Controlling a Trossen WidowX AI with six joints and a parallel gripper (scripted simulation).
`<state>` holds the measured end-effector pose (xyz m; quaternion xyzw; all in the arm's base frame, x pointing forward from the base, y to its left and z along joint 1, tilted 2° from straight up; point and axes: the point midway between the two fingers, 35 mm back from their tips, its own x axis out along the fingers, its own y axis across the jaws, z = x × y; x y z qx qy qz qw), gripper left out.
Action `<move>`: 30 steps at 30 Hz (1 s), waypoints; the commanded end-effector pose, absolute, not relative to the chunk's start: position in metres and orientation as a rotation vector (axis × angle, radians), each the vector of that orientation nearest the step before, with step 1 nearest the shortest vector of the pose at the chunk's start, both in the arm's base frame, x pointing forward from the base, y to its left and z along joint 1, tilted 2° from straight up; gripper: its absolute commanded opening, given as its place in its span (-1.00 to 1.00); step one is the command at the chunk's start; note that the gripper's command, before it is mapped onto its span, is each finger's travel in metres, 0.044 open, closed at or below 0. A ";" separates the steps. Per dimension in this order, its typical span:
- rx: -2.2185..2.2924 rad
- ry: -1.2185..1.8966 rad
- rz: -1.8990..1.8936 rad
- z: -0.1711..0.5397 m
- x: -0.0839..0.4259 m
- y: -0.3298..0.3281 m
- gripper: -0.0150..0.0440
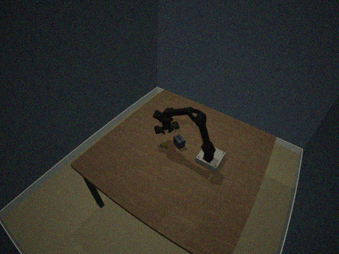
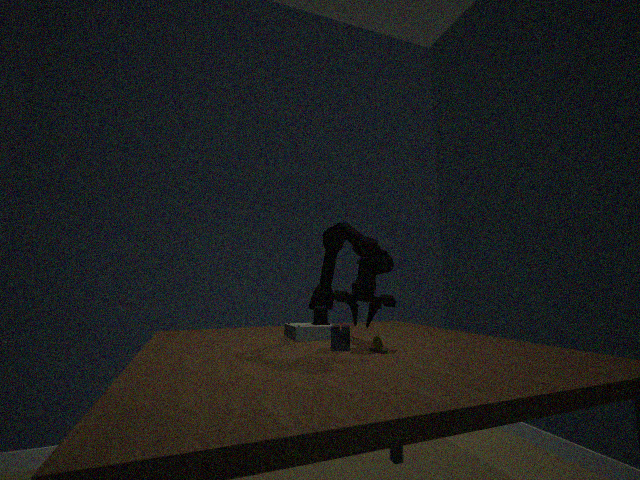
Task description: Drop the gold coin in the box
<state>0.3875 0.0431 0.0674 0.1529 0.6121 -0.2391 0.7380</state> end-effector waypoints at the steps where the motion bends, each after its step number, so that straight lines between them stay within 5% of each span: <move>1: -0.162 1.554 0.197 0.101 0.360 0.102 0.05; 30: -0.163 1.555 0.200 0.051 0.358 0.104 0.05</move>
